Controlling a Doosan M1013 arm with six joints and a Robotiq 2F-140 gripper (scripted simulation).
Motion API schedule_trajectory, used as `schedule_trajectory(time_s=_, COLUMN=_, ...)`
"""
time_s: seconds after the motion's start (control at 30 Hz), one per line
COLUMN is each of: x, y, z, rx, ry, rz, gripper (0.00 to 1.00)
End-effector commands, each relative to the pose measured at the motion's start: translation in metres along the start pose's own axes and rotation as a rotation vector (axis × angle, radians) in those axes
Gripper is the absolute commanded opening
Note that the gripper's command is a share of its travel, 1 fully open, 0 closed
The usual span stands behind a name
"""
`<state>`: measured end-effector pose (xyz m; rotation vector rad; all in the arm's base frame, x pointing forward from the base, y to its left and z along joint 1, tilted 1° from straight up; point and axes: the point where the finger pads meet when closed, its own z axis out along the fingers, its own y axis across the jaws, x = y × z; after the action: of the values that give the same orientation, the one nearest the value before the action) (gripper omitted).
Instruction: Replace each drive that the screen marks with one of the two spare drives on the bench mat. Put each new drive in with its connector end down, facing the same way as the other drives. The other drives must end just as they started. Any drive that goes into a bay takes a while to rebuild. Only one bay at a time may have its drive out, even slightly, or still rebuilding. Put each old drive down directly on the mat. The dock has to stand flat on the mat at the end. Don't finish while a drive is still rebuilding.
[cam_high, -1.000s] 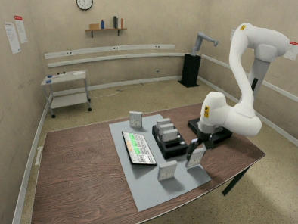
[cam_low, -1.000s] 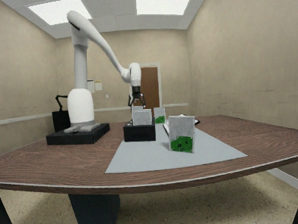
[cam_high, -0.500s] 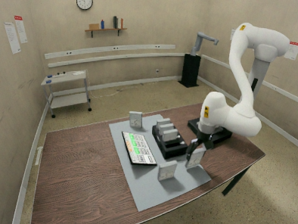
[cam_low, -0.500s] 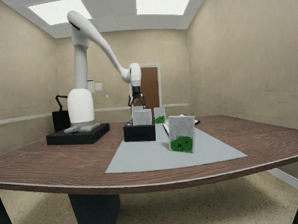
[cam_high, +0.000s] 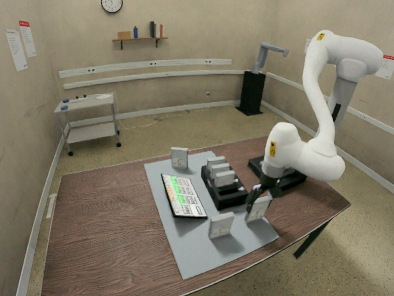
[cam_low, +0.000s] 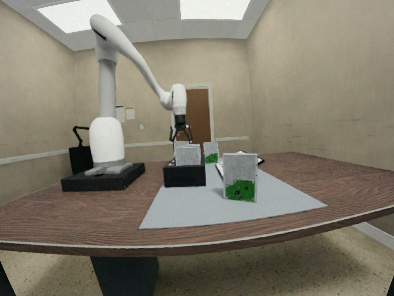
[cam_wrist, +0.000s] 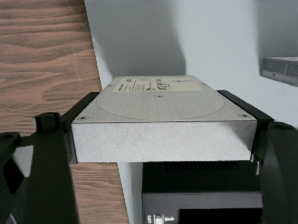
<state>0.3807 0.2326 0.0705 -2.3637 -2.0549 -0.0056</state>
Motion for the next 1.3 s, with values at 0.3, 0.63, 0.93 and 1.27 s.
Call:
schedule_trajectory(time_s=0.3, x=0.0, y=0.0, z=0.005, rx=-0.001, ry=0.001, rz=0.0, gripper=0.1)
schedule_trajectory(time_s=0.63, x=0.0, y=0.0, z=0.009, rx=-0.001, ry=0.001, rz=0.0, gripper=0.1)
schedule_trajectory(time_s=0.93, x=0.0, y=0.0, z=0.013, rx=-0.001, ry=0.001, rz=0.0, gripper=0.1)
schedule_trajectory(time_s=1.27, x=0.0, y=0.0, z=0.016, rx=-0.001, ry=0.001, rz=0.0, gripper=0.1)
